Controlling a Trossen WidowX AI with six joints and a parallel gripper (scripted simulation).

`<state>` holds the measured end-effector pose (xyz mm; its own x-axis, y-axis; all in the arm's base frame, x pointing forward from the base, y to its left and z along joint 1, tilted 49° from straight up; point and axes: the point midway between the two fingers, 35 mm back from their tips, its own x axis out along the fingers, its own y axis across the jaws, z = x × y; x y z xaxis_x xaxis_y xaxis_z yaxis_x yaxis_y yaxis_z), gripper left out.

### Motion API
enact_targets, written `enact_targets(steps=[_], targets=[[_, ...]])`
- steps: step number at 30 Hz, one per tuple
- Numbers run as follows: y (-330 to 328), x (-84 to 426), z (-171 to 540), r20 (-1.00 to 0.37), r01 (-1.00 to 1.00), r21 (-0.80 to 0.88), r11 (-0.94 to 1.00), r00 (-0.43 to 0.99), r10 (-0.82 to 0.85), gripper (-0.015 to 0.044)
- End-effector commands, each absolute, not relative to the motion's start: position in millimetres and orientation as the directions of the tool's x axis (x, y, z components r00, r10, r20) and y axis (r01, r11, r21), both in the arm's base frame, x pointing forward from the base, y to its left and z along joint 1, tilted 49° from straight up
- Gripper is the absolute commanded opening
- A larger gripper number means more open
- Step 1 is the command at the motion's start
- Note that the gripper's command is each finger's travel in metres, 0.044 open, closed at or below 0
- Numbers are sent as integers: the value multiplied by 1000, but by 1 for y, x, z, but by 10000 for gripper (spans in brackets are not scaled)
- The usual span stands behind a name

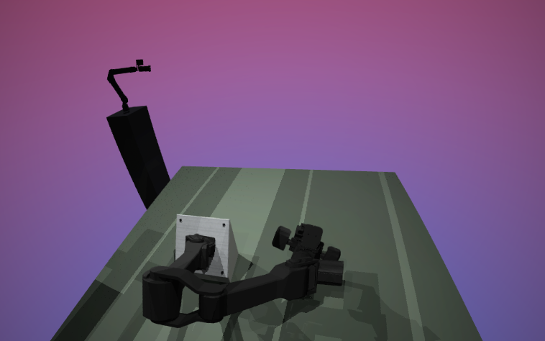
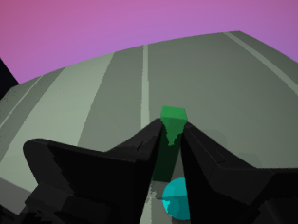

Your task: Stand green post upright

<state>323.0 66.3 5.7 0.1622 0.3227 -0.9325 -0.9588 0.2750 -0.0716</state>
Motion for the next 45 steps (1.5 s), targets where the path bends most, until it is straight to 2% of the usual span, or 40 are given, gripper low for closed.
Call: enact_targets(steps=[1,45], targets=[[67,322,8,-920,-961,-84,263,176,351,23],[61,321,35,-754,-937,-291,196,350,555,23]])
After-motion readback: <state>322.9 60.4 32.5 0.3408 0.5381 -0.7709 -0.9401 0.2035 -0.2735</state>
